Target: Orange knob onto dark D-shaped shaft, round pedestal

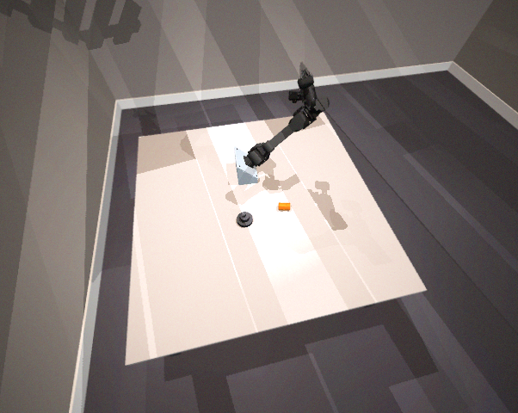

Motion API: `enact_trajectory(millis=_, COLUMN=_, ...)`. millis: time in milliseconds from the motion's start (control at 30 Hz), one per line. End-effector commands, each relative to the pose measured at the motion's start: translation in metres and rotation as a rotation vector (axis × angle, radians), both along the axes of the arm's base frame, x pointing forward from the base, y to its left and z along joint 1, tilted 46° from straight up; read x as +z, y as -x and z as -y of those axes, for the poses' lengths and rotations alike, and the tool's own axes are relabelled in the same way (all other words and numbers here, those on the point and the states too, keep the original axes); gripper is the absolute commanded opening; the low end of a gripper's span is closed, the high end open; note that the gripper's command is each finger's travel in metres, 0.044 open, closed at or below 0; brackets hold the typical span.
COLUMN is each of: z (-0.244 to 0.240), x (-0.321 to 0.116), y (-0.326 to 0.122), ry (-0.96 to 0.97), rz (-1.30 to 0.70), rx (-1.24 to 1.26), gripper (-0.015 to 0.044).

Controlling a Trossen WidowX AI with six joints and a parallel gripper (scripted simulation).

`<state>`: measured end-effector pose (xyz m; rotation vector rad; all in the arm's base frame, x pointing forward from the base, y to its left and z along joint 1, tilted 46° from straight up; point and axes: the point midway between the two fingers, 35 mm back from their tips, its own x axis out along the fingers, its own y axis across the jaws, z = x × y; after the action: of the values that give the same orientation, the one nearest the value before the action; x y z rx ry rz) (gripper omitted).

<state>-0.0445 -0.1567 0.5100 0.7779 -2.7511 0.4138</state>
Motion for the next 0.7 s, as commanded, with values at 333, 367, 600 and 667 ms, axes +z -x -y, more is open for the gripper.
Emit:
enact_trajectory(millis=333, z=-0.219, x=-0.015, y=0.095, ry=1.342, rz=0.241, rx=-0.423, gripper=0.0440)
enact_trajectory(millis=367, z=-0.236, x=-0.020, y=0.092, ry=1.446, rz=0.217, rx=-0.443, gripper=0.0440)
enact_trajectory(millis=600, z=-0.341, x=-0.057, y=0.038, ry=2.113, rz=-0.114, rx=-0.485, gripper=0.0440)
enact_trajectory(millis=667, z=-0.364, x=-0.071, y=0.013, ry=2.312, rz=-0.268, rx=-0.446, gripper=0.0440)
